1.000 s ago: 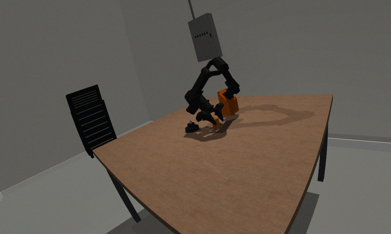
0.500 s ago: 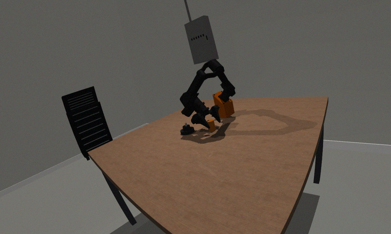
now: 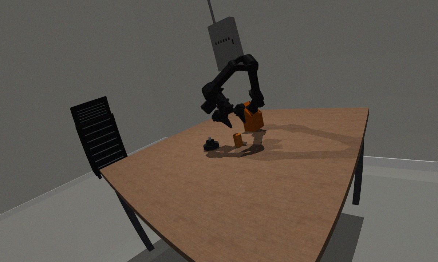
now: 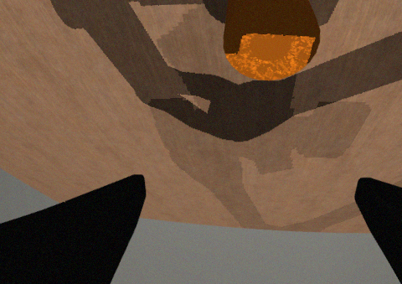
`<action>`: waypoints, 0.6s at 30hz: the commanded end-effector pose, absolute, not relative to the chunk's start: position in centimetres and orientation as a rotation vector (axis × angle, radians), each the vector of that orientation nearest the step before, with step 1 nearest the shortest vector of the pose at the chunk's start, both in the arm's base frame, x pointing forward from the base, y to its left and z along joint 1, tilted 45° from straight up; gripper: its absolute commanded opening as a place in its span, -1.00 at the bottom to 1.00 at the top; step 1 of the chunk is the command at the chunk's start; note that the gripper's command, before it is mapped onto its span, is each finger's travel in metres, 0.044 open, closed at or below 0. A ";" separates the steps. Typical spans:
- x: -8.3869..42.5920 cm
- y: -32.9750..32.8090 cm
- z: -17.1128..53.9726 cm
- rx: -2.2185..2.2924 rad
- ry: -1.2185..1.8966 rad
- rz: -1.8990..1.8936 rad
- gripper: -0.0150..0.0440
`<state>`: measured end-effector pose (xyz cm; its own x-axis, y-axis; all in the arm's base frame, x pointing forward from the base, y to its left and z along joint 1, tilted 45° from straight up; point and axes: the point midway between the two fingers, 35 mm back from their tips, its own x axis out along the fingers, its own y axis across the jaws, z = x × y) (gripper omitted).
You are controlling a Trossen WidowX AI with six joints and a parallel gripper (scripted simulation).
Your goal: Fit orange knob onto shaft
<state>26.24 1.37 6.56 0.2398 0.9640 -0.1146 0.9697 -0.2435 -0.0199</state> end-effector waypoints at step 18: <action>25.7 -1.0 7.5 1.950 1.654 -0.873 1.00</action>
